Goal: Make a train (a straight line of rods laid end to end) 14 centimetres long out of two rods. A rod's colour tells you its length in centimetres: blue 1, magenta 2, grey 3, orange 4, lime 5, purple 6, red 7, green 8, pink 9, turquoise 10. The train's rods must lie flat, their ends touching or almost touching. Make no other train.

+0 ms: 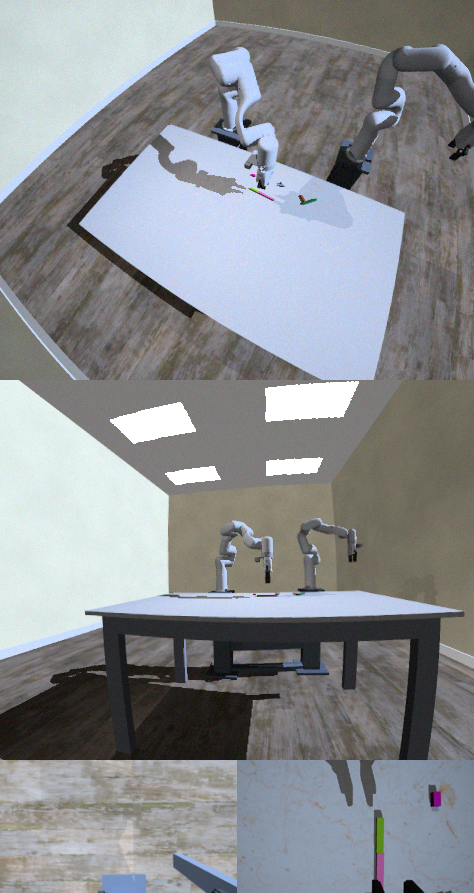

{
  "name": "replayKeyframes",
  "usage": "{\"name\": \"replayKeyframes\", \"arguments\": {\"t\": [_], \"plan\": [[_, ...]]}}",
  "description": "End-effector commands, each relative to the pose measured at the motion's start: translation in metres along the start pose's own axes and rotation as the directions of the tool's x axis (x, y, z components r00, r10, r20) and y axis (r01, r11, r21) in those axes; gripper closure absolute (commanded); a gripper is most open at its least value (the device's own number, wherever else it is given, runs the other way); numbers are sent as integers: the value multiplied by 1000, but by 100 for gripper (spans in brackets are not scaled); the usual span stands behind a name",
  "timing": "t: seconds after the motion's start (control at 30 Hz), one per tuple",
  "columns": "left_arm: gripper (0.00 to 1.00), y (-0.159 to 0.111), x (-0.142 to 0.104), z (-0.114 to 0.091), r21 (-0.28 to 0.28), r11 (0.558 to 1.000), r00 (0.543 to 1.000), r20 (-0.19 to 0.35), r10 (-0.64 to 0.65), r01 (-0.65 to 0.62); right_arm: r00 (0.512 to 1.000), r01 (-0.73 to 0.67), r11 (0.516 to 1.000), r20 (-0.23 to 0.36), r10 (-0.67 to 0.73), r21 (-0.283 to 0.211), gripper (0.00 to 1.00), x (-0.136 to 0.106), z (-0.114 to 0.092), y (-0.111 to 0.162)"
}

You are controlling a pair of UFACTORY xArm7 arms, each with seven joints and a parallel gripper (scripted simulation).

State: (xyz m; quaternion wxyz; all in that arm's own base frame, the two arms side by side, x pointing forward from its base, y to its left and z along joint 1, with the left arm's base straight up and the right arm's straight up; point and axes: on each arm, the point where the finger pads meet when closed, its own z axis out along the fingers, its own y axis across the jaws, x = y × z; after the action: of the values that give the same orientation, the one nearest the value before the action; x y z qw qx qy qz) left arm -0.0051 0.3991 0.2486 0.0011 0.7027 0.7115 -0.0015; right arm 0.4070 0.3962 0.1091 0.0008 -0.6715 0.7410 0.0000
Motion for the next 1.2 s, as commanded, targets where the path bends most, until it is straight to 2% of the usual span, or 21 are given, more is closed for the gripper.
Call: {"name": "replayKeyframes", "arguments": {"t": [0.0,0.03,0.07,0.87,1.0,1.17], "plan": [[0,0,1,-1,-1,1000,1000,-4,0,0,1000,0,1000,3,0,3,74,-1,-10,-1],[0,0,1,-1,-1,1000,1000,-4,0,0,1000,0,1000,3,0,3,74,-1,-10,-1],[0,0,1,-1,-1,1000,1000,-4,0,0,1000,0,1000,3,0,3,0,-1,-10,-1],[0,0,1,-1,-1,1000,1000,-4,0,0,1000,0,1000,3,0,3,0,-1,-11,-1],[0,0,1,-1,-1,1000,1000,-4,0,0,1000,0,1000,3,0,3,0,-1,-17,-1],[0,0,1,-1,-1,1000,1000,-4,0,0,1000,0,1000,3,0,3,0,-1,-37,-1]]}}
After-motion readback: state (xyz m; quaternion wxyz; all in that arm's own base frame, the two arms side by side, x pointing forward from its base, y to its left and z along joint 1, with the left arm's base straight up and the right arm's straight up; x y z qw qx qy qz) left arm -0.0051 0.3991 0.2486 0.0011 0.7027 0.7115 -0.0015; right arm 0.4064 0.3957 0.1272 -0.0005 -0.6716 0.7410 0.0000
